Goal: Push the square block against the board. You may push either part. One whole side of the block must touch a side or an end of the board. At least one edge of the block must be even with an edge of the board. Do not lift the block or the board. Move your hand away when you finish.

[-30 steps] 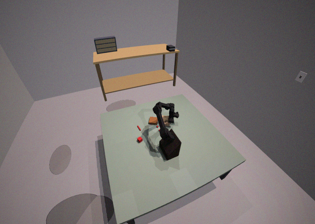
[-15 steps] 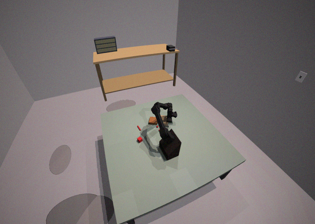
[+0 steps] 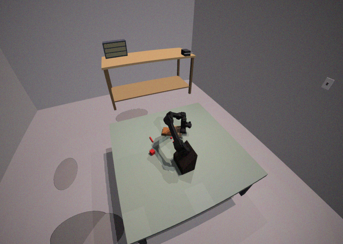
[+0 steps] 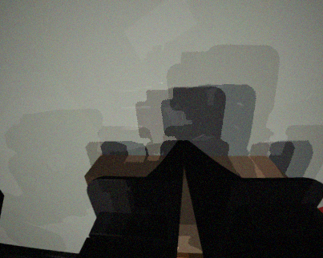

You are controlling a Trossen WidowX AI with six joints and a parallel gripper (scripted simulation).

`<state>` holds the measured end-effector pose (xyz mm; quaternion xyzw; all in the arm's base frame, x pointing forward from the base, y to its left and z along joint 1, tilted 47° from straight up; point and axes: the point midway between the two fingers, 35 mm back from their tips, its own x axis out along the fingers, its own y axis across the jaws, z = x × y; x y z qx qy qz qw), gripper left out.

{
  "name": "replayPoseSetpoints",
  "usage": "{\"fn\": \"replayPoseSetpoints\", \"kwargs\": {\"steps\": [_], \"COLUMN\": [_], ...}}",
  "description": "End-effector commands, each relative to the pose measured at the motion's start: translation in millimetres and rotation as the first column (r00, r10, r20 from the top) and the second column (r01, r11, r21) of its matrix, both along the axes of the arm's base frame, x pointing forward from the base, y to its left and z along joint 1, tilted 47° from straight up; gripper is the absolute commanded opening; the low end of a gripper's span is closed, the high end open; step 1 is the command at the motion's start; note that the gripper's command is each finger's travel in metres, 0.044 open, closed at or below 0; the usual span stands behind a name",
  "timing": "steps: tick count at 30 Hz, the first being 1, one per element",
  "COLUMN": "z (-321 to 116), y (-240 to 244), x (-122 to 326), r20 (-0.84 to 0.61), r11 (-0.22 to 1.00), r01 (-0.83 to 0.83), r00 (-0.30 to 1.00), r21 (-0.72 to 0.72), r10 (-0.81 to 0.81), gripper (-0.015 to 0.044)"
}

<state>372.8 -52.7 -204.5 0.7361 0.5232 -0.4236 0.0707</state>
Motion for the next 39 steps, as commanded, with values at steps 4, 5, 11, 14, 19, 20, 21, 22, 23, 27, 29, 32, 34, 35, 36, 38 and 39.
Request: {"fn": "replayPoseSetpoints", "kwargs": {"steps": [4, 5, 11, 14, 19, 20, 21, 22, 23, 27, 29, 32, 34, 35, 36, 38, 39], "z": [-7.0, -8.0, -14.4, -17.6, -22.8, -23.9, -24.9, -25.9, -27.0, -30.9, -31.6, -9.8, 7.5, 9.7, 9.7, 9.7, 9.7], "y": [-6.2, -7.2, -12.9, -15.7, -20.3, -21.1, -22.0, -22.9, -23.8, -27.0, -27.6, -45.5, -62.9, -65.1, -65.1, -65.1, -65.1], "x": [-5.2, -6.0, -11.2, -13.9, -18.4, -19.4, -20.3, -21.2, -22.2, -25.8, -26.4, -25.6, -28.6, -29.1, -29.1, -29.1, -29.1], "r20": [0.001, 0.001, 0.001, 0.001, 0.001, 0.001, 0.001, 0.001, 0.001, 0.001, 0.001, 0.000, 0.001, 0.001, 0.001, 0.001, 0.001], "r11": [1.000, 1.000, 1.000, 1.000, 1.000, 1.000, 1.000, 1.000, 1.000, 1.000, 1.000, 1.000, 1.000, 1.000, 1.000, 1.000, 1.000], "r01": [0.002, 0.002, 0.002, 0.002, 0.002, 0.002, 0.002, 0.002, 0.002, 0.001, 0.001, 0.005, 0.002, 0.001, 0.001, 0.001, 0.001], "r00": [1.000, 1.000, 1.000, 1.000, 1.000, 1.000, 1.000, 1.000, 1.000, 1.000, 1.000, 1.000, 1.000, 1.000, 1.000, 1.000, 1.000], "r21": [0.003, 0.003, 0.002, 0.002, 0.002, 0.002, 0.002, 0.002, 0.002, 0.002, 0.002, 0.001, -0.001, -0.001, -0.001, -0.001, -0.001], "r10": [-0.002, -0.002, -0.002, -0.002, -0.002, -0.002, -0.002, -0.002, -0.002, -0.001, -0.001, -0.005, -0.002, -0.001, -0.001, -0.001, -0.001], "gripper": [0.0000, 0.0000, 0.0000, 0.0000, 0.0000, 0.0000, 0.0000, 0.0000, 0.0000, 0.0000, 0.0000, 0.0000, 0.0000, 0.0000, 0.0000, 0.0000, 0.0000]}}
